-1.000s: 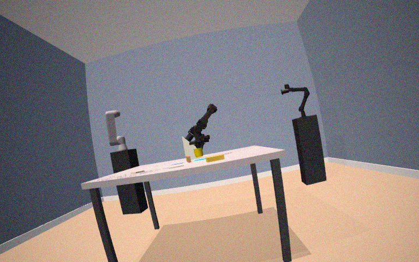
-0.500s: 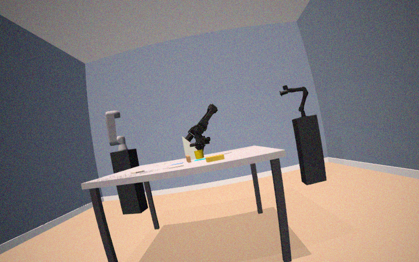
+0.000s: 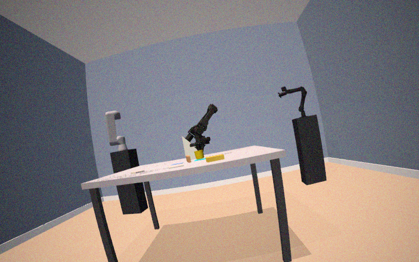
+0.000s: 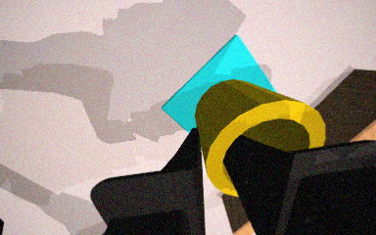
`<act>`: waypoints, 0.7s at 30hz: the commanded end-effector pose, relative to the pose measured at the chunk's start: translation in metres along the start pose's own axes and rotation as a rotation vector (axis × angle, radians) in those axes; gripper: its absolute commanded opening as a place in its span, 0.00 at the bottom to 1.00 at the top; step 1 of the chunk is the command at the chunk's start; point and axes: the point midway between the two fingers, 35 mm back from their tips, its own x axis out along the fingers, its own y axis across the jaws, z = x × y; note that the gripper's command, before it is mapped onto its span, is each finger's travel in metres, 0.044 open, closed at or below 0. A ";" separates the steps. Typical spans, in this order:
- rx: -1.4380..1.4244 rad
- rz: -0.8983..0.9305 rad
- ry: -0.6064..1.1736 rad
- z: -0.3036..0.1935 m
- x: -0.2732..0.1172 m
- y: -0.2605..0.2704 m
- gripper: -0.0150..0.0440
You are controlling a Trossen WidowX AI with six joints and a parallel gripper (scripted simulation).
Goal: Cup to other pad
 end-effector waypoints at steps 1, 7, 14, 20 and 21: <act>-0.002 0.000 0.000 0.000 0.000 0.000 0.48; -0.002 -0.001 0.000 0.000 -0.001 0.000 0.50; -0.001 -0.002 0.001 0.000 -0.006 -0.001 0.50; 0.000 -0.003 0.003 0.000 -0.013 -0.002 0.50; 0.000 -0.003 0.003 0.000 -0.014 -0.002 0.50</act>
